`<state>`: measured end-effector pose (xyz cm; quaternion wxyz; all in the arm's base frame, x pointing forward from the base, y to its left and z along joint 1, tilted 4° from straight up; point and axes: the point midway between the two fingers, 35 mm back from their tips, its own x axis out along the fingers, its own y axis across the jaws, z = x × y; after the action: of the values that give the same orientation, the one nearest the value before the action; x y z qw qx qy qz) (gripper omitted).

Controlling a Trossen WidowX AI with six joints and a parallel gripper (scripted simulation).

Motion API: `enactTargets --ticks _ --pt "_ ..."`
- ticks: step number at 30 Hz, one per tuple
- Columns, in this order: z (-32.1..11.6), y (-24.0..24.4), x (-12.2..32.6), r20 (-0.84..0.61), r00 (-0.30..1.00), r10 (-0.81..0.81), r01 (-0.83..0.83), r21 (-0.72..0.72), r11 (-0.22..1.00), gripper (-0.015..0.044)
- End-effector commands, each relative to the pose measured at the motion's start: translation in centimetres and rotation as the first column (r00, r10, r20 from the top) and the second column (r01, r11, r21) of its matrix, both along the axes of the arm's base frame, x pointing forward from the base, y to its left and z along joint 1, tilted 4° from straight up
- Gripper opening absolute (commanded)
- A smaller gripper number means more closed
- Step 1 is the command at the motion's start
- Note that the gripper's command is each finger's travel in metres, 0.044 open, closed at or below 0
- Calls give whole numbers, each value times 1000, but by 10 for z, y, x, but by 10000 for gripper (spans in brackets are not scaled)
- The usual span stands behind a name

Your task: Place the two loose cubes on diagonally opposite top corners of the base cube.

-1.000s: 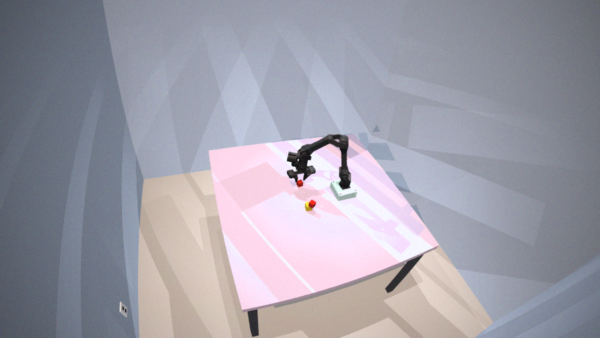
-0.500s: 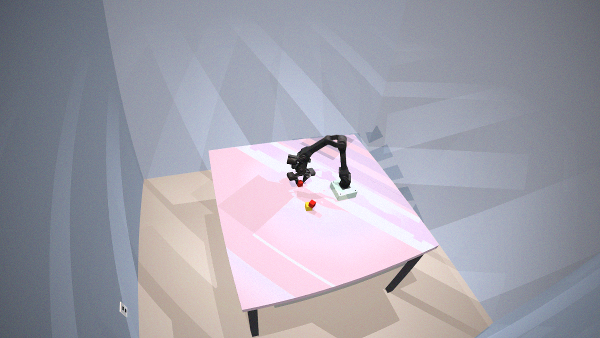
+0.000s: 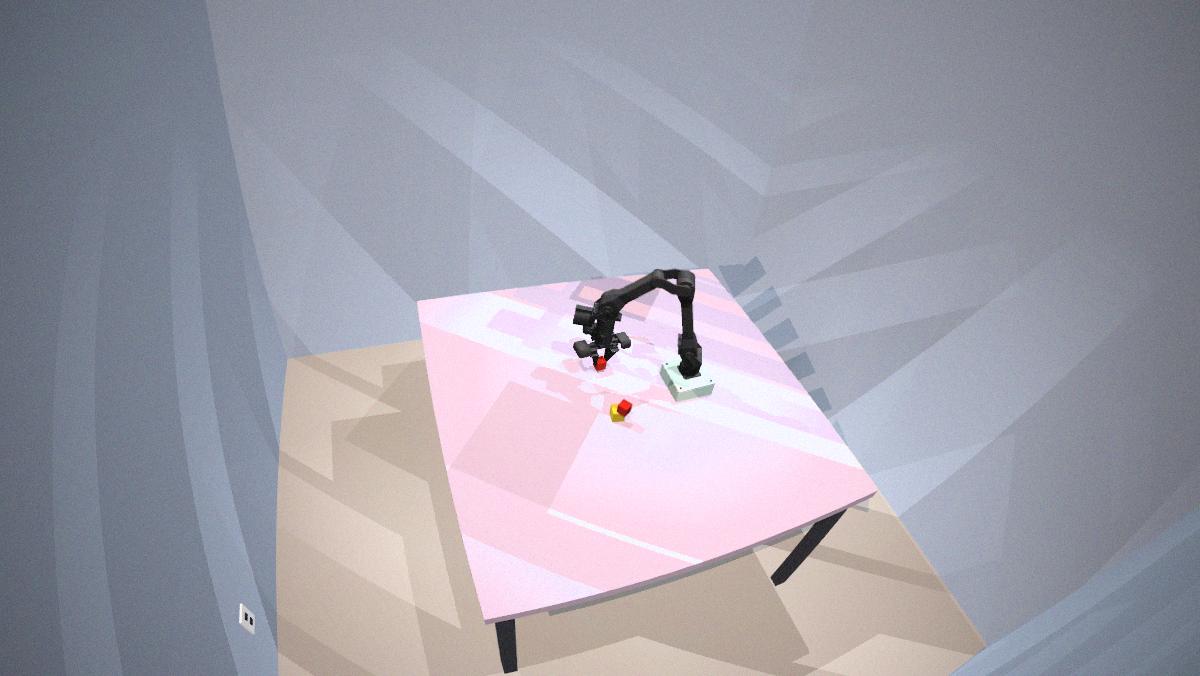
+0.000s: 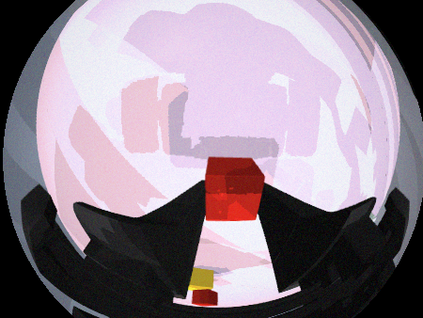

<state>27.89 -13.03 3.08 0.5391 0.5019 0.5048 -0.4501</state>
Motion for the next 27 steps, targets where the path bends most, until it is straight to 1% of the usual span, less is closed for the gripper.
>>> enactTargets --ticks 1,27 --pt "15 -1 1 8 1000 2 -2 0 1000 105" --pt "93 -1 -10 7 1000 2 -2 0 1000 105"
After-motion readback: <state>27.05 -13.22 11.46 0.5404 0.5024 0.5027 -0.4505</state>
